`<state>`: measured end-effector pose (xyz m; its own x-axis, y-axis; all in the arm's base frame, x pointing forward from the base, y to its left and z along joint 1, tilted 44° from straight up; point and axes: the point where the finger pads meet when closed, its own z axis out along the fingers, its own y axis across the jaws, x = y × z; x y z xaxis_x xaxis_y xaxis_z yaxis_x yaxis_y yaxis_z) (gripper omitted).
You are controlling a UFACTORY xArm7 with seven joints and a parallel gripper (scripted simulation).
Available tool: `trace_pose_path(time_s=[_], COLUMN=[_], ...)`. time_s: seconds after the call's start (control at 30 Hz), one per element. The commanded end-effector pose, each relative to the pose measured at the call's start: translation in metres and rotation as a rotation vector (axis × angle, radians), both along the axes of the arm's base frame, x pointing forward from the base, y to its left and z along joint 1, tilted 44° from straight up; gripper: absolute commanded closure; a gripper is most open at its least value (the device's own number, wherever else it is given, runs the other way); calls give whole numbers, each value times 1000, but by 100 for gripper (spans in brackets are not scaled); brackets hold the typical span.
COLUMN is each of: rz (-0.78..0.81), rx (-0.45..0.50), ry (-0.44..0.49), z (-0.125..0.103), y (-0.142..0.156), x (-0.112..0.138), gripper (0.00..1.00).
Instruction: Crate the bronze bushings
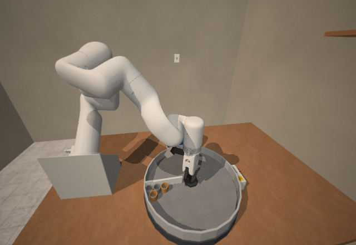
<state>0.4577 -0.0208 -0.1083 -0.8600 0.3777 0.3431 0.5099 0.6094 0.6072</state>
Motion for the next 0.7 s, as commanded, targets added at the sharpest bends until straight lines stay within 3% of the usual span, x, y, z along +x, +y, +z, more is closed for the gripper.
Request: trace_pose_path(time_s=[0.0,0.3,0.67], rz=[-4,-4,-4], rx=[-3,-3,-3], ry=[-3,-3,-3], z=[6,32,34], y=[-7,-33,-35], x=[1,1,0], gripper=[59,59,59])
